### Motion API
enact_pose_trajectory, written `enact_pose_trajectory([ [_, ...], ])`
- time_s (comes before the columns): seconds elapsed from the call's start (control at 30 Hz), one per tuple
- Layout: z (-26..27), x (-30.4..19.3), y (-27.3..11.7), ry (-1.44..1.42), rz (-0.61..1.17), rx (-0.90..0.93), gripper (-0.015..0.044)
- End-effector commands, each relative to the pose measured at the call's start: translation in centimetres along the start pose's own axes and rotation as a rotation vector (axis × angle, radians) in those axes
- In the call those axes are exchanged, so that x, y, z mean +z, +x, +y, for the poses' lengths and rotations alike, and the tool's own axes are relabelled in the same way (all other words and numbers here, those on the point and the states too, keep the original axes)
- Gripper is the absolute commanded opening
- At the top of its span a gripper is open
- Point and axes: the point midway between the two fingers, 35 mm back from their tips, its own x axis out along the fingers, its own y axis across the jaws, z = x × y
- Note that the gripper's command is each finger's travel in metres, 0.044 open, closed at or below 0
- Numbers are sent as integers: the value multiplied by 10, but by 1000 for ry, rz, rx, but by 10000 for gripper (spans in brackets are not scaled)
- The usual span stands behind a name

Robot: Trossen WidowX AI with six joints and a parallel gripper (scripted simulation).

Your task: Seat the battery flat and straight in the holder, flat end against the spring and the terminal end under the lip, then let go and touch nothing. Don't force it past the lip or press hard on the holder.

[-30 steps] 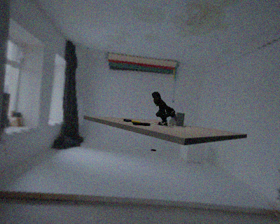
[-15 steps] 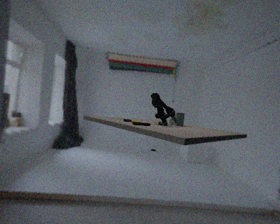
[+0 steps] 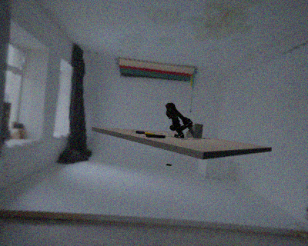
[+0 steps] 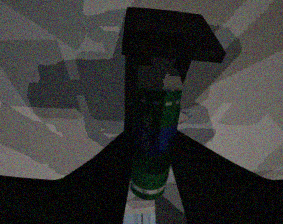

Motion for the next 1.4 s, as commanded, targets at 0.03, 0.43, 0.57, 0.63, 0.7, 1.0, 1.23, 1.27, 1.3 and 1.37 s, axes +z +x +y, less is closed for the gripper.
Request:
enact_pose_trajectory([
  [0.03,0,4,-1,-5,0,-1,75],
  [0.43,0,10,-4,-5,2,-3,75],
  [0.57,0,12,-5,-4,4,-3,75],
  [0.63,0,13,-6,-5,4,-4,75],
  [0.7,0,14,-6,-5,5,-4,75],
  [1.0,0,17,-7,-5,-1,-4,75],
  [1.23,2,17,-5,-8,-39,-3,75],
  [1.27,2,17,-5,-8,-44,-3,75],
  [1.3,2,17,-5,-8,-50,-3,75],
  [1.37,2,17,-4,-9,-60,-2,75],
])
